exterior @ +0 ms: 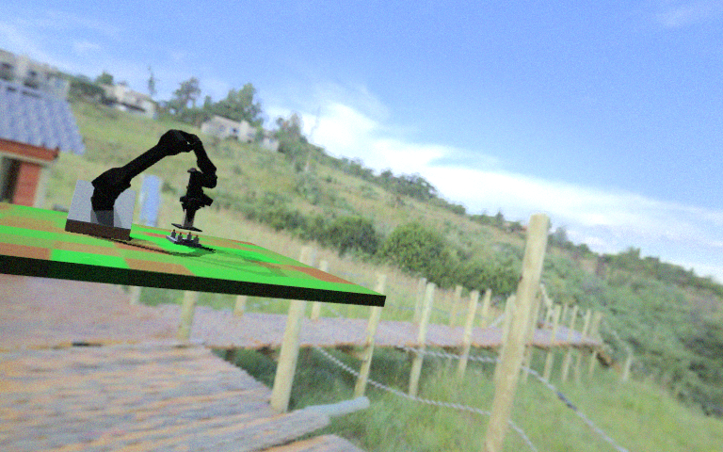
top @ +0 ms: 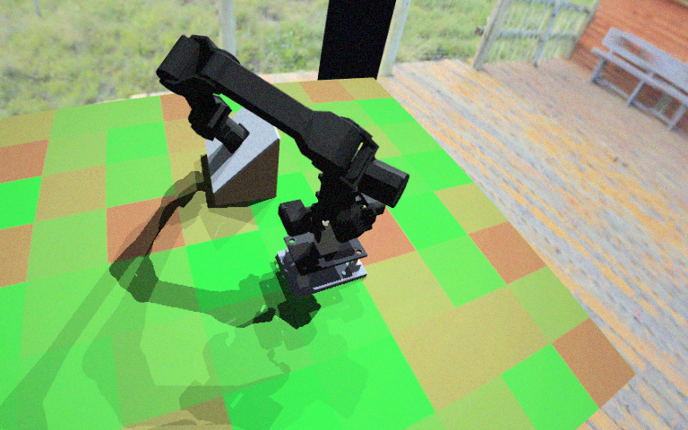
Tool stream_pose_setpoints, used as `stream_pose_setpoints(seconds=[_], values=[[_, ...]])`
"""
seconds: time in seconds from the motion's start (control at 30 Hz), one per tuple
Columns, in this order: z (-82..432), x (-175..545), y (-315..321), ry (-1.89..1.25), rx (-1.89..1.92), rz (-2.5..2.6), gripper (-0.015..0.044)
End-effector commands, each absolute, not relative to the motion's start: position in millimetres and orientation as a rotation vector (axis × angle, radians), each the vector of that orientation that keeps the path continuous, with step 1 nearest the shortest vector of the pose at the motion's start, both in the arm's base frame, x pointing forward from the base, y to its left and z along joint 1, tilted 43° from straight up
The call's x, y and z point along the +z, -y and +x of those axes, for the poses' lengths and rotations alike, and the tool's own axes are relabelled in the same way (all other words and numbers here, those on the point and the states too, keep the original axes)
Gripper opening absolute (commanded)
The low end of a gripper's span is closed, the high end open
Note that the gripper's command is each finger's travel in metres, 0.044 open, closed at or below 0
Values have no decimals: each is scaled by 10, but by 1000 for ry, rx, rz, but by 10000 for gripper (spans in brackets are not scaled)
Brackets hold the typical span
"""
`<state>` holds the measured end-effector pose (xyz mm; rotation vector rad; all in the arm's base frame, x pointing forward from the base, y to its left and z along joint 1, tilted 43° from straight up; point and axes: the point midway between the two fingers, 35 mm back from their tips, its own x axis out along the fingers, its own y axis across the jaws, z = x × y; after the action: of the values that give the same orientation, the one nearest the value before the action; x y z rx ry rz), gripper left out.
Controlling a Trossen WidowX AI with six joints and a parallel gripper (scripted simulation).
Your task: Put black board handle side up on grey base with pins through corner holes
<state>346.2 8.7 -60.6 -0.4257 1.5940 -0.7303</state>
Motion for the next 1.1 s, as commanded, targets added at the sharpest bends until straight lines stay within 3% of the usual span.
stream_pose_setpoints(seconds=[0.0, 1.07], values=[[3441, -647, -44, -1598, -731, -432, 0], [3435, -707, 5, -1597, -726, -430, 0]])
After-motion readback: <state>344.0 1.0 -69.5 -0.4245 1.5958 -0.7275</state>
